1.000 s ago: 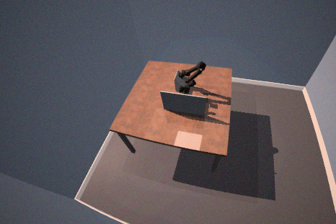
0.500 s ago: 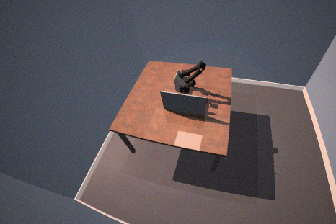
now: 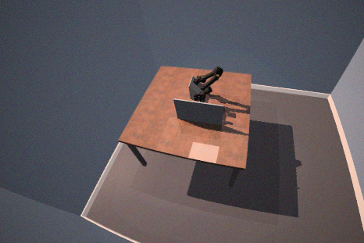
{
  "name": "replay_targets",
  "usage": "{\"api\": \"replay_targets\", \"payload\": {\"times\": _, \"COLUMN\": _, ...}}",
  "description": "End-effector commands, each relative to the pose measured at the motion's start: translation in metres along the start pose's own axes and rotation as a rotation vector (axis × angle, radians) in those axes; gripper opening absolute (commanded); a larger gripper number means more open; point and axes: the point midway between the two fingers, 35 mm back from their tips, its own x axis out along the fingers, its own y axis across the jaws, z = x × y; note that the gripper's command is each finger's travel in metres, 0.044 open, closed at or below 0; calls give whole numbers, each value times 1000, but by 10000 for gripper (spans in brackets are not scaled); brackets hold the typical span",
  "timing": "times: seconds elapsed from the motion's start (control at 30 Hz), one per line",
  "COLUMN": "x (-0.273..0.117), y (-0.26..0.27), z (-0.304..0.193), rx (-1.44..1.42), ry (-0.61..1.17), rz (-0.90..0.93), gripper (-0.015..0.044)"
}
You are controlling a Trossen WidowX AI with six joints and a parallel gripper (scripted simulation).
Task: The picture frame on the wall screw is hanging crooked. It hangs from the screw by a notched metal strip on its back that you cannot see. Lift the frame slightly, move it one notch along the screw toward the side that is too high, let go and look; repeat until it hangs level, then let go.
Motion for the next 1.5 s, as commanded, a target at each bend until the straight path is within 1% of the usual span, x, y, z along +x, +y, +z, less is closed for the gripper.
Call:
{"api": "replay_targets", "payload": {"times": 0.0, "x": 0, "y": 0, "z": 0, "rx": 25, "ry": 3, "rz": -3, "gripper": 0}}
{"api": "replay_targets", "payload": {"times": 0.2, "x": 0, "y": 0, "z": 0, "rx": 54, "ry": 3, "rz": -2, "gripper": 0}}
{"api": "replay_targets", "payload": {"times": 0.53, "x": 0, "y": 0, "z": 0, "rx": 38, "ry": 0, "rz": 0, "gripper": 260}}
{"api": "replay_targets", "payload": {"times": 0.67, "x": -2, "y": 0, "z": 0, "rx": 28, "ry": 0, "rz": 0, "gripper": 260}}
{"api": "replay_targets", "payload": {"times": 0.87, "x": -59, "y": -6, "z": 0, "rx": -242, "ry": -4, "rz": 2, "gripper": 260}}
{"api": "replay_targets", "payload": {"times": 1.0, "x": -61, "y": -6, "z": 0, "rx": -252, "ry": -4, "rz": 2, "gripper": 260}}
{"api": "replay_targets", "payload": {"times": 1.07, "x": -52, "y": -3, "z": 1, "rx": -219, "ry": -7, "rz": -6, "gripper": 260}}
{"api": "replay_targets", "payload": {"times": 1.27, "x": -54, "y": 35, "z": 0, "rx": -267, "ry": -6, "rz": -4, "gripper": 260}}
{"api": "replay_targets", "payload": {"times": 1.47, "x": -68, "y": 71, "z": 0, "rx": -317, "ry": -5, "rz": -2, "gripper": 260}}
